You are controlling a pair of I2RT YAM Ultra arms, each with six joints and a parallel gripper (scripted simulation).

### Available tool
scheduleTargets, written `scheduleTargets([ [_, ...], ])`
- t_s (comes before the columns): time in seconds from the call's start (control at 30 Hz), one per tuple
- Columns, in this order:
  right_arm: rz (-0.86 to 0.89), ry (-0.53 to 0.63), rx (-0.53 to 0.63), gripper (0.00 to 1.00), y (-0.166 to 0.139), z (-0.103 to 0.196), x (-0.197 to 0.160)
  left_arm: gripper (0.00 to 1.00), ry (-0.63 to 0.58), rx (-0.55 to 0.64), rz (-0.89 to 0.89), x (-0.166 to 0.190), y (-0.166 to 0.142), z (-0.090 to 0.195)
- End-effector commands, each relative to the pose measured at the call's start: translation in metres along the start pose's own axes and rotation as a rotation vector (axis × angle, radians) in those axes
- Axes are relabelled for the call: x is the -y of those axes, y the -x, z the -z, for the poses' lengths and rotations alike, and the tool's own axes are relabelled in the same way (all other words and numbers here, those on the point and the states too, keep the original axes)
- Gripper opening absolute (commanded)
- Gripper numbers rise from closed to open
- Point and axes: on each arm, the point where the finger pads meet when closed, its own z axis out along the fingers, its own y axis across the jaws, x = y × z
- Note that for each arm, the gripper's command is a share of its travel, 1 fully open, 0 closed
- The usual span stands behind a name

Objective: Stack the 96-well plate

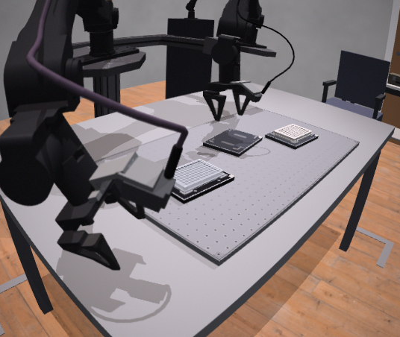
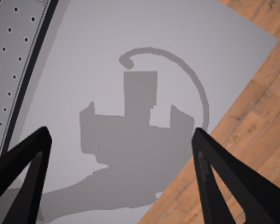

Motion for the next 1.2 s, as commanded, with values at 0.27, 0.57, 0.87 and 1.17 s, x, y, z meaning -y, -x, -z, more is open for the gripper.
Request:
scheduleTargets([
  [0.27,0.008,-0.013,0.008,1.00,0.005,0.006,0.003,1.00,-0.013,0.009,0.002,0.004,0.003,0.005],
  [0.57,0.008,-0.013,0.008,1.00,0.005,0.006,0.003,1.00,-0.013,0.009,0.002,0.004,0.003,0.005],
  [0.87,0.091,-0.057,0.062,1.00,0.016,0.004,-0.003,1.00,-0.178,0.107,-0.264,0.029,0.009,0.057],
  [1.17,0.139,-0.048,0.085,1.00,0.012,-0.002,-0.034,1.00,-0.299,0.229,-0.478,0.033,0.005,0.122],
])
